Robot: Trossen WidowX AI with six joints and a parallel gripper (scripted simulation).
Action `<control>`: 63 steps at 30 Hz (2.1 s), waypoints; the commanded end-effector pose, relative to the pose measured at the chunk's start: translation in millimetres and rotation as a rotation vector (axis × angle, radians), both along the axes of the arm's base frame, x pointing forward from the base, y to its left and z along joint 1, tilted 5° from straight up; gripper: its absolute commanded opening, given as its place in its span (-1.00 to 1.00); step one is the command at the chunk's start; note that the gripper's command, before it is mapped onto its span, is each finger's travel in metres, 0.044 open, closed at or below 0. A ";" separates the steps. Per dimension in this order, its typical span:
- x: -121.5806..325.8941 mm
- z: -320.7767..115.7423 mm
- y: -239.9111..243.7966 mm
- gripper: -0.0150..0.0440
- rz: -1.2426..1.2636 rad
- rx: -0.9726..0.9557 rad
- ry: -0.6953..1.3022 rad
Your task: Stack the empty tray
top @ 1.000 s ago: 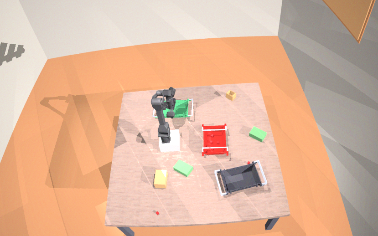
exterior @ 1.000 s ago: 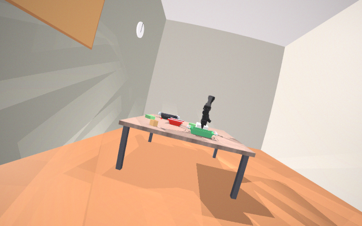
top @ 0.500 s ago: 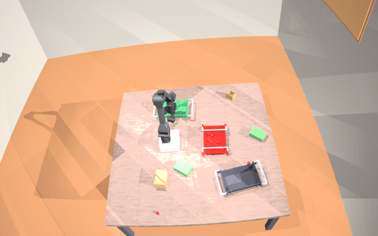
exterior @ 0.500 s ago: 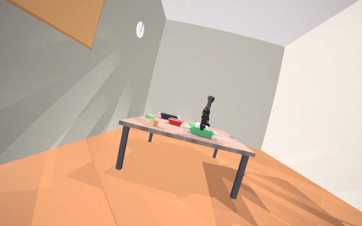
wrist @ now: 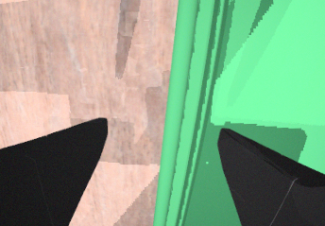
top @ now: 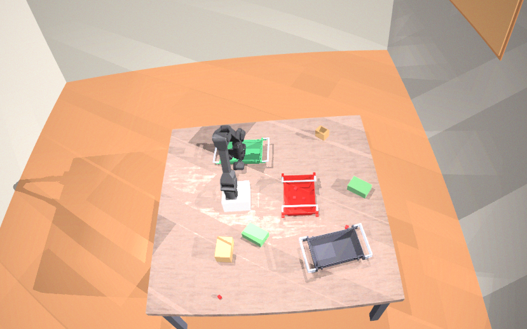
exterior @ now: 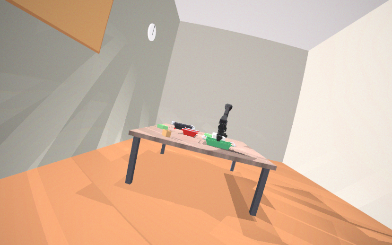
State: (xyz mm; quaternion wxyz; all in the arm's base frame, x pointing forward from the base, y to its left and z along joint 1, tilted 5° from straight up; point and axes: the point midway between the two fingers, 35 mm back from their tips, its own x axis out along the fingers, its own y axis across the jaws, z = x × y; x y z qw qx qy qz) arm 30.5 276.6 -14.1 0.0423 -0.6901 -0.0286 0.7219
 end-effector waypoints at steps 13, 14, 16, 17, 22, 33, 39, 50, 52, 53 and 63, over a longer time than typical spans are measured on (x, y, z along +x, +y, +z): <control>0.5 -1.0 -0.4 0.01 -0.005 -0.003 -0.004; 0.5 -1.0 -0.4 -0.02 -0.005 -0.003 -0.004; 0.5 -1.0 -0.4 -0.06 -0.005 -0.003 -0.004; 0.5 -1.0 -0.4 -0.08 -0.005 -0.003 -0.004; 0.5 -1.0 -0.4 -0.20 -0.005 -0.003 -0.004; 0.6 -0.1 -0.3 -0.45 -0.005 -0.003 -0.004; 2.1 24.5 0.3 -0.49 -0.005 -0.003 -0.004; 3.8 79.1 -7.7 -0.49 -0.005 -0.003 -0.004; 3.8 79.1 -7.7 -0.49 -0.005 -0.003 -0.004; 3.8 79.1 -7.7 -0.49 -0.005 -0.003 -0.004; 3.8 79.1 -7.7 -0.49 -0.005 -0.003 -0.004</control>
